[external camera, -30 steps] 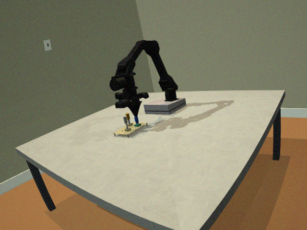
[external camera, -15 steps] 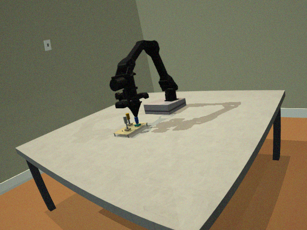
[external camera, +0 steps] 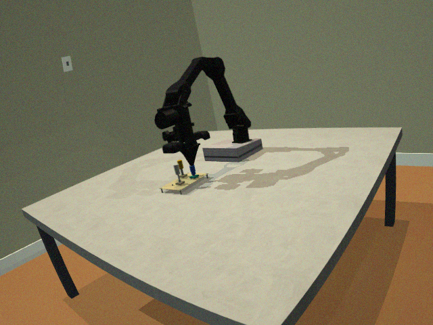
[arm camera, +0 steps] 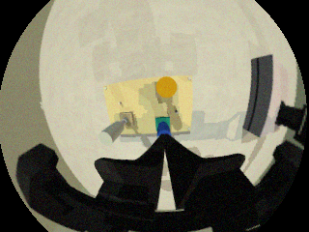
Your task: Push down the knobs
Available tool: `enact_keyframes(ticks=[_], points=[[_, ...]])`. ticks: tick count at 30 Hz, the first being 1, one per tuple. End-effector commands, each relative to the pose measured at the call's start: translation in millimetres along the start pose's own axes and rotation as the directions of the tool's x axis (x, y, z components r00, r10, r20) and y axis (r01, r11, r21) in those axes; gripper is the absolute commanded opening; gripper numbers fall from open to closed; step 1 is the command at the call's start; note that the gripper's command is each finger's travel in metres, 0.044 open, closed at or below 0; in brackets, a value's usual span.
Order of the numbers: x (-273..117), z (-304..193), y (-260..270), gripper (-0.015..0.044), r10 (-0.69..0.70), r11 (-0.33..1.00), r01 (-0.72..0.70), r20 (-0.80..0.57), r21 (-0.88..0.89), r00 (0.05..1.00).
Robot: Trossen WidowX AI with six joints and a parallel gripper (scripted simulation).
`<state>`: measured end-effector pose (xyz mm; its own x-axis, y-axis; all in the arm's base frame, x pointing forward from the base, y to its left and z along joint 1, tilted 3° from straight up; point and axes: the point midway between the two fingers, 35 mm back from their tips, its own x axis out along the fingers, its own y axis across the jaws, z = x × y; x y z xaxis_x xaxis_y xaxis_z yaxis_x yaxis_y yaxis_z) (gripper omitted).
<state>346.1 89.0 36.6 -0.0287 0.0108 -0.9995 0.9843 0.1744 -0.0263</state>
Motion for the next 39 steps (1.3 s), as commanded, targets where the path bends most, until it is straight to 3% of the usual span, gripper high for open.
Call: enact_keyframes(ticks=[1, 32, 39], points=[[2.5, 0.5, 0.7, 0.0, 0.0, 1.0, 0.0, 0.004, 0.006, 1.0], [-16.5, 0.4, 0.8, 0.0, 0.0, 1.0, 0.0, 0.004, 0.006, 1.0], [-10.4, -0.1, -0.1, 0.0184, -0.007, 1.0, 0.007, 0.001, 0.0, 1.0]])
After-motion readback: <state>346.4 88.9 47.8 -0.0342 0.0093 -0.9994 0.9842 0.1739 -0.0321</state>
